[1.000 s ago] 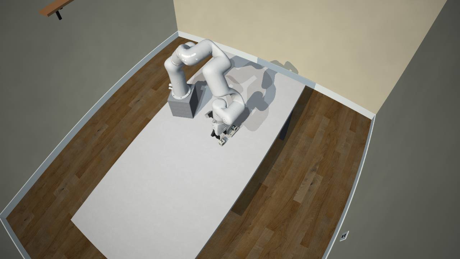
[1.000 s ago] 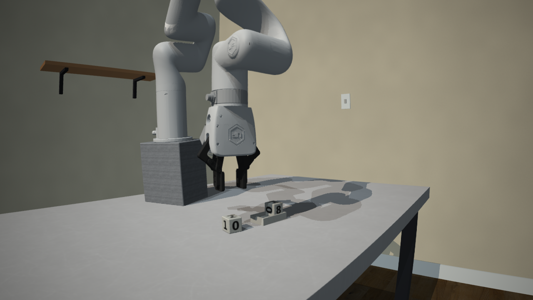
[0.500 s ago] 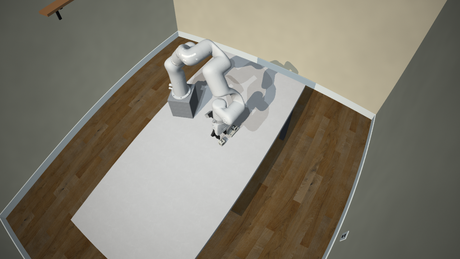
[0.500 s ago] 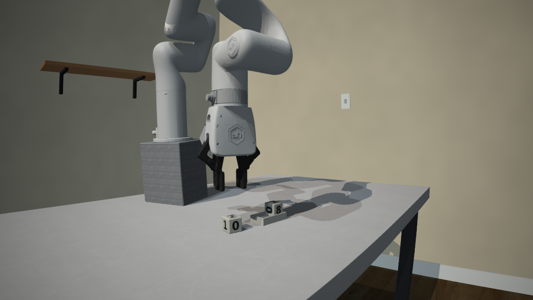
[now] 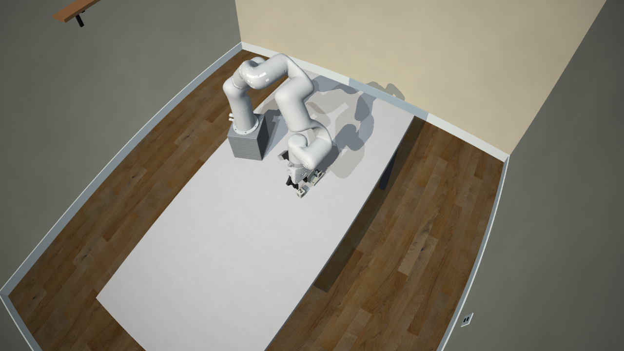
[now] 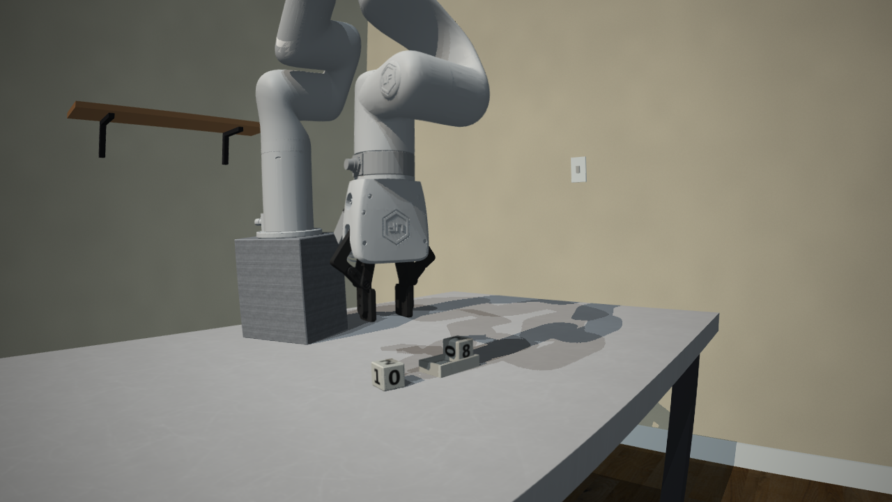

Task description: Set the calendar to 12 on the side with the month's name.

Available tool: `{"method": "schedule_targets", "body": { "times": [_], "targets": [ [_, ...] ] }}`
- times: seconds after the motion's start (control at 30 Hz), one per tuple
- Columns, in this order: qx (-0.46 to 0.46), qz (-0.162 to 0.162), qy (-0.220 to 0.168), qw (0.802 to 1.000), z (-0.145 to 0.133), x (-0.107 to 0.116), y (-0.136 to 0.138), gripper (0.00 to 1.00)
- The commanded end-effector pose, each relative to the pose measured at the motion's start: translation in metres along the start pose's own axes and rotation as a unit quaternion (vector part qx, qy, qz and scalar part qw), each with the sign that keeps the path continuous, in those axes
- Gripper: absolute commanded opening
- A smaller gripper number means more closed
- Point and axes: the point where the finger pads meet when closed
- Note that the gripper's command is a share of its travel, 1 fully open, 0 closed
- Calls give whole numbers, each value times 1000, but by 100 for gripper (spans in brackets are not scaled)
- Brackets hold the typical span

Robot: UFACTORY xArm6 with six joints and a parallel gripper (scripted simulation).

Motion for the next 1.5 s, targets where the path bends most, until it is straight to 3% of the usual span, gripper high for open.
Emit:
{"method": "schedule_targets", "body": {
  "times": [0.0,1.47],
  "targets": [
    [0,0,-1,1000,-1,-3,0,49],
    [0,0,-1,1000,-2,-48,-1,49]
  ]
}}
Point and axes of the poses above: the point where the finger pads meet when closed, its own x axis back along the fingers, its own y axis across the jaws, z = x × y, and after that the axes turned 1 degree about -x, right-handed
